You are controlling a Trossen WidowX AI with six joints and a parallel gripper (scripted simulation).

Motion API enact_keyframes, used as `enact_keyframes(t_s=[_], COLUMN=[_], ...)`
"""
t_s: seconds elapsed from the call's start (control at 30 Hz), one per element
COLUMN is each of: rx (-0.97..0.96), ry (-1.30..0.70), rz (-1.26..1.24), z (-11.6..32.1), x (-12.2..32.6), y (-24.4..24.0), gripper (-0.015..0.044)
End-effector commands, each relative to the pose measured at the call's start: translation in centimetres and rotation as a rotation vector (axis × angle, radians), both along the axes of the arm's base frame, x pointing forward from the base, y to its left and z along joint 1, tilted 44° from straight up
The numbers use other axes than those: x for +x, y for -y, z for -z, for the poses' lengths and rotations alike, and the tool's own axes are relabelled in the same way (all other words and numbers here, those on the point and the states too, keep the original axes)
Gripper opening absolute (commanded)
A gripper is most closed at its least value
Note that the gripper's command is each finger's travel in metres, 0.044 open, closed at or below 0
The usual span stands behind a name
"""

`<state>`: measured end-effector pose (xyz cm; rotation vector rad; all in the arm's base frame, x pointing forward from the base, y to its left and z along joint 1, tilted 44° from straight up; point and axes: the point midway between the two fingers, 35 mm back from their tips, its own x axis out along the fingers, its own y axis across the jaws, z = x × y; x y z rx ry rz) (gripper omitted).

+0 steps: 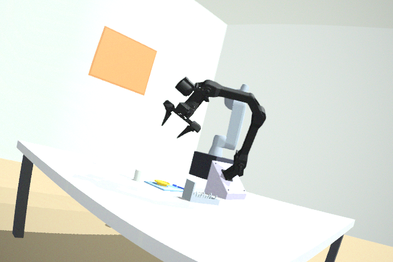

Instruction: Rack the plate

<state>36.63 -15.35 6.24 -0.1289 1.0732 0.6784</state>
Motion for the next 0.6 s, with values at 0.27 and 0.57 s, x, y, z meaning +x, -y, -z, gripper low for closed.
enact_keyframes(t_s=[0.27,0.57], rx=[0.200,0.320], ry=[-0.349,-0.588], rz=[0.148,0.241], z=[4.2,6.2], x=[-3.0,-5.2], y=[-0.9,-1.7], gripper=[0.0400,0.0400])
